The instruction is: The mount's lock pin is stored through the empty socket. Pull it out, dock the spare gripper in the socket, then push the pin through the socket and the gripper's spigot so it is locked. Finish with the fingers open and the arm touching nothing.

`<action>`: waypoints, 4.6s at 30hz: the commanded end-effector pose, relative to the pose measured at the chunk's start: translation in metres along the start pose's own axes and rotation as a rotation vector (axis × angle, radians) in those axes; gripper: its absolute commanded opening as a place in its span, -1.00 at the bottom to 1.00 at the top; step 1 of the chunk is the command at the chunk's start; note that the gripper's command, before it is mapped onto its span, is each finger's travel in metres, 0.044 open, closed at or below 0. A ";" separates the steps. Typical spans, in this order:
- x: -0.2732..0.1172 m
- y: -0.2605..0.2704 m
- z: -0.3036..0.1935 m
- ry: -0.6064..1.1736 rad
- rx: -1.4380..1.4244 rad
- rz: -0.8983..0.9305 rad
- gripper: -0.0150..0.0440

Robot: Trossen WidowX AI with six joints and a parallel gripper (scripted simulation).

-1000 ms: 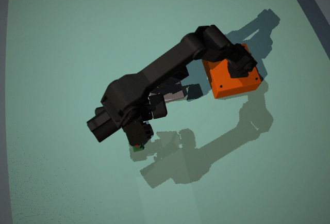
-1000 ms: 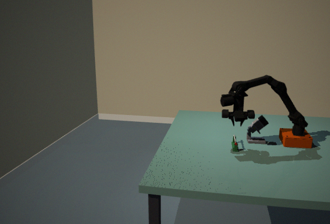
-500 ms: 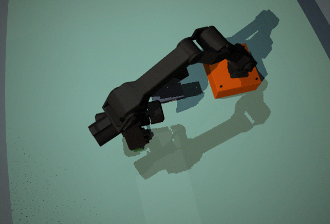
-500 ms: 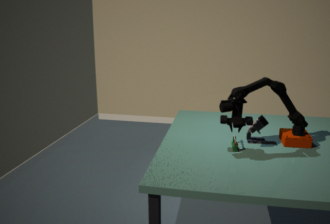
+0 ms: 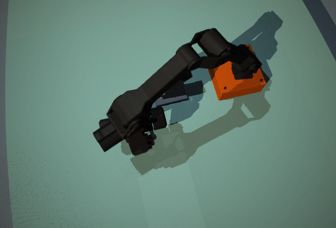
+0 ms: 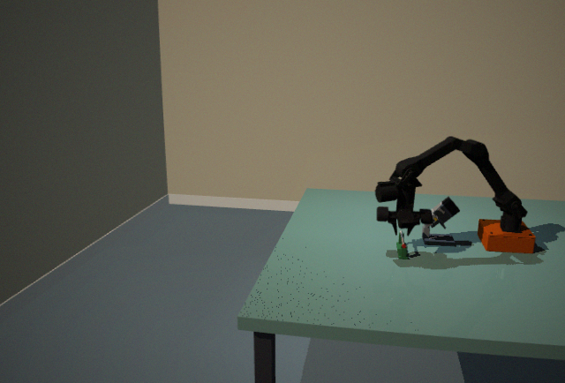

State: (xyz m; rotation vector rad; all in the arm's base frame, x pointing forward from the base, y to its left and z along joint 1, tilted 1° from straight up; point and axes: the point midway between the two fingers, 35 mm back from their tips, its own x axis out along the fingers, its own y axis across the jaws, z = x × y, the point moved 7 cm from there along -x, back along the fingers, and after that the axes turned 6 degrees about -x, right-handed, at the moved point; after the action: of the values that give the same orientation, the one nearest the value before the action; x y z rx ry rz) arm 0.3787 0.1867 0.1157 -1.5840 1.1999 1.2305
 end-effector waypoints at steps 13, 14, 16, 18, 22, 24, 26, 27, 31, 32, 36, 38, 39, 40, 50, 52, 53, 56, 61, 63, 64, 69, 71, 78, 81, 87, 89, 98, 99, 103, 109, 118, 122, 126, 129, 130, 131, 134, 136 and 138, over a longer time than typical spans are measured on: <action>0.027 0.001 0.005 0.006 -0.005 0.007 0.12; 0.029 0.001 0.006 0.006 -0.005 0.007 0.12; 0.032 0.001 0.006 0.006 -0.005 0.007 0.12; 0.035 0.001 0.007 0.006 -0.005 0.007 0.12; 0.041 0.001 0.008 0.007 -0.005 0.007 0.12; 0.044 0.001 0.009 0.007 -0.005 0.007 0.12; 0.046 0.001 0.009 0.007 -0.005 0.007 0.12; 0.047 0.001 0.009 0.007 -0.005 0.007 0.12; 0.047 0.001 0.009 0.007 -0.005 0.007 -0.06; 0.047 0.001 0.009 0.007 -0.005 0.007 -0.15; 0.047 0.001 0.009 0.007 -0.005 0.007 -0.44; 0.047 0.001 0.009 0.007 -0.005 0.007 -0.48; 0.047 0.001 0.009 0.007 -0.005 0.007 -0.49; 0.047 0.002 0.009 0.007 -0.005 0.007 -0.49; 0.035 0.001 0.006 0.007 -0.005 0.007 -0.49; 0.028 0.001 0.005 0.007 -0.005 0.007 -0.49; 0.025 0.001 0.004 0.007 -0.005 0.007 -0.49; 0.015 0.001 0.001 0.007 -0.004 0.007 -0.49; -0.002 0.001 -0.003 0.007 -0.004 0.007 -0.49; -0.009 0.002 -0.005 0.007 -0.004 0.007 -0.49; -0.013 0.002 -0.006 0.007 -0.004 0.007 -0.49; -0.021 0.003 -0.008 0.007 -0.005 0.007 -0.49; -0.015 0.004 -0.007 0.004 -0.006 0.016 -0.49; -0.015 0.004 -0.007 0.004 -0.006 0.016 -0.49; -0.016 0.004 -0.006 0.004 -0.006 0.016 -0.47; -0.021 0.018 -0.004 0.003 -0.007 0.016 -0.49; -0.023 0.023 -0.003 0.003 -0.008 0.017 -0.49; -0.032 0.048 0.001 0.000 -0.011 0.019 -0.49; -0.032 0.051 0.001 0.000 -0.011 0.019 -0.49; -0.035 0.062 0.003 -0.001 -0.013 0.020 -0.49; -0.039 0.079 0.004 -0.002 -0.015 0.021 -0.49; -0.042 0.106 0.005 -0.003 -0.018 0.023 -0.49; -0.042 0.116 0.005 -0.004 -0.019 0.023 -0.49; -0.037 0.116 0.006 -0.004 -0.019 0.023 -0.49; -0.026 0.115 0.010 -0.004 -0.019 0.024 -0.49; -0.021 0.115 0.011 -0.005 -0.019 0.024 -0.49; -0.016 0.115 0.012 -0.005 -0.019 0.024 -0.49; -0.001 0.116 0.016 -0.005 -0.018 0.025 -0.49; 0.006 0.116 0.017 -0.006 -0.018 0.025 -0.49; 0.010 0.117 0.018 -0.006 -0.018 0.024 -0.49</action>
State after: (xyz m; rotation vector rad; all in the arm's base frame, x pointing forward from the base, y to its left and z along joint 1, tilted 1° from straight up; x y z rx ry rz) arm 0.2632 0.1732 0.1040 -1.5881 1.2156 1.2649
